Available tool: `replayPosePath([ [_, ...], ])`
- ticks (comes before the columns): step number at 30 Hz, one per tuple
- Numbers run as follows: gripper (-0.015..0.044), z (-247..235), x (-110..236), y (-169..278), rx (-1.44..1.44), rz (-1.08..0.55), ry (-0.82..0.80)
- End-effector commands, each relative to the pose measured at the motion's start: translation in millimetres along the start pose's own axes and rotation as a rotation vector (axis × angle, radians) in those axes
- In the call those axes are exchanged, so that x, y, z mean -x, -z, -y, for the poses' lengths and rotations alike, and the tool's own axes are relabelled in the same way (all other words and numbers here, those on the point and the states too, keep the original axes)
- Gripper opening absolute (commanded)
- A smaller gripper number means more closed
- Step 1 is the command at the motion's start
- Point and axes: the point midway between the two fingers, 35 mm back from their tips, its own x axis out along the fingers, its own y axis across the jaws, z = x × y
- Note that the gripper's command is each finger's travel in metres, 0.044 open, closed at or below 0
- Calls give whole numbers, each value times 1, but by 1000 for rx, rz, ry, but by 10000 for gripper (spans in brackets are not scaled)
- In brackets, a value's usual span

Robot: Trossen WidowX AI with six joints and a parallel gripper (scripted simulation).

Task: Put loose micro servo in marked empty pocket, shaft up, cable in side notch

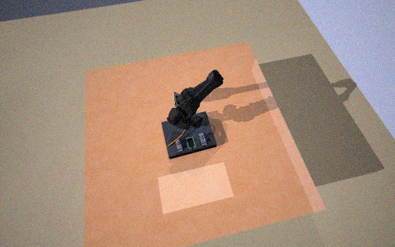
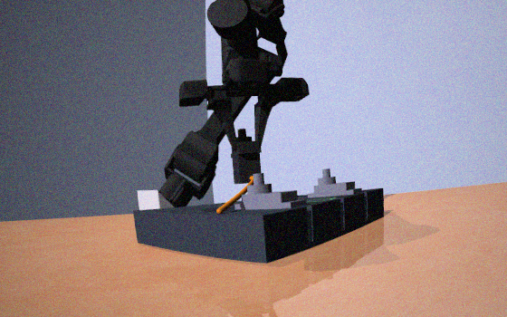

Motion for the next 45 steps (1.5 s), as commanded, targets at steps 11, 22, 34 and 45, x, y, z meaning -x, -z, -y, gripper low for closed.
replayPosePath([
  [11, 0, -1, 1, 0, 455, 2, -5],
  [22, 0, -1, 1, 0, 639, 3, -5],
  [34, 0, -26, 1, -33, 641, 5, -5],
  [45, 0, -53, 2, -68, 643, 7, -5],
])
